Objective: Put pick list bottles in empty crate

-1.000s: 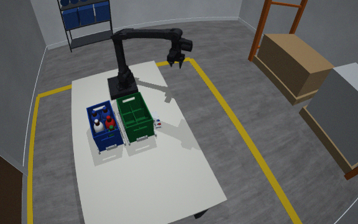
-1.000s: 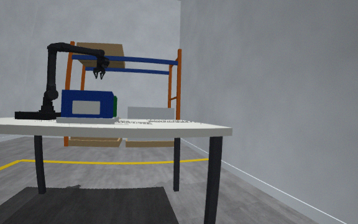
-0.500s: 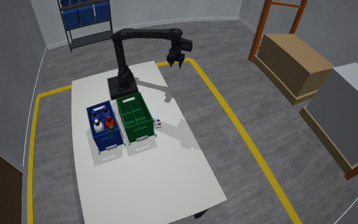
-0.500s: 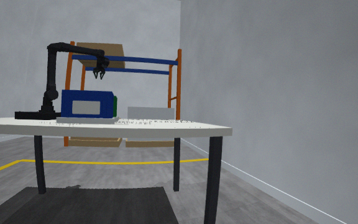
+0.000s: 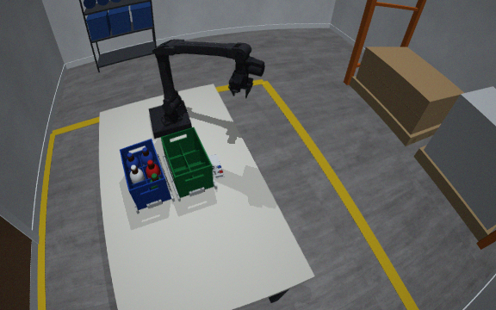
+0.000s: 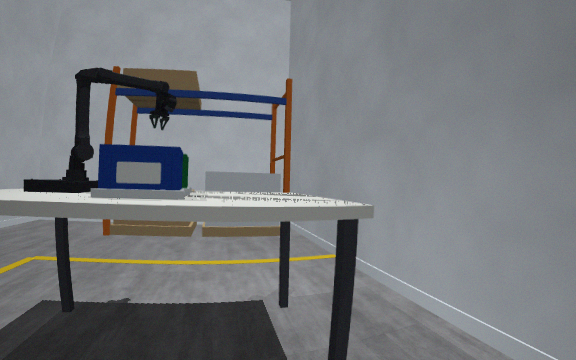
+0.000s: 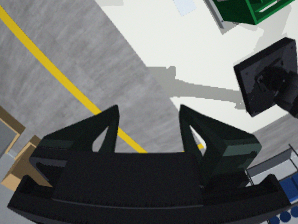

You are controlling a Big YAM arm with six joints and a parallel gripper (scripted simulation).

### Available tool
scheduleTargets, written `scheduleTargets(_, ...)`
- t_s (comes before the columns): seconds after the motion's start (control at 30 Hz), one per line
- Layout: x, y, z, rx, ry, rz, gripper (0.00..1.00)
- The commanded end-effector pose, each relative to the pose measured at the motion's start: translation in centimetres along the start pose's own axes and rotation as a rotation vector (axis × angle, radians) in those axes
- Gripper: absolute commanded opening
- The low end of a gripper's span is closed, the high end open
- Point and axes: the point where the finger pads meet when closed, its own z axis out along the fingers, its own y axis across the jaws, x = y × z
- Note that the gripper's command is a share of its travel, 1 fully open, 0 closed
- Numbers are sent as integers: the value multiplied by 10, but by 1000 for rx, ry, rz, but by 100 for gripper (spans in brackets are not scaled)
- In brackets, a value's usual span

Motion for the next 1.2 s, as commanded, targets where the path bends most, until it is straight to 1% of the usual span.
scheduleTargets(0.0, -18, -1, 7, -6, -2, -145, 61)
scheduleTargets(0.13, -32, -1, 25, 3, 1, -245, 61)
scheduleTargets(0.2, -32, -1, 25, 3, 1, -245, 61)
scheduleTargets(0.23, -35, -5, 18, -19, -6, -297, 61)
scheduleTargets(0.27, -38, -5, 22, -16, -6, -320, 61)
scheduleTargets(0.4, -53, -1, 49, 6, 4, -428, 61)
scheduleTargets(0.6, -75, -3, 70, 8, 4, -577, 61)
scheduleTargets(0.7, -84, -6, 71, 2, -3, -646, 61)
scheduleTargets(0.77, -84, -6, 71, 2, -3, -646, 61)
scheduleTargets(0.8, -87, -8, 68, -3, -8, -702, 61)
scheduleTargets(0.83, -91, -7, 74, 0, -6, -725, 61)
scheduleTargets(0.87, -96, -5, 87, 9, 3, -752, 61)
scheduleTargets(0.9, -99, -5, 95, 11, 5, -779, 61)
scheduleTargets(1.07, -117, -6, 113, 5, 0, -911, 61)
scheduleTargets(1.1, -121, -6, 116, 6, 0, -935, 61)
scheduleTargets(1.13, -127, 2, 107, 0, -10, -959, 61)
scheduleTargets(1.17, -128, 5, 103, 0, -12, -982, 61)
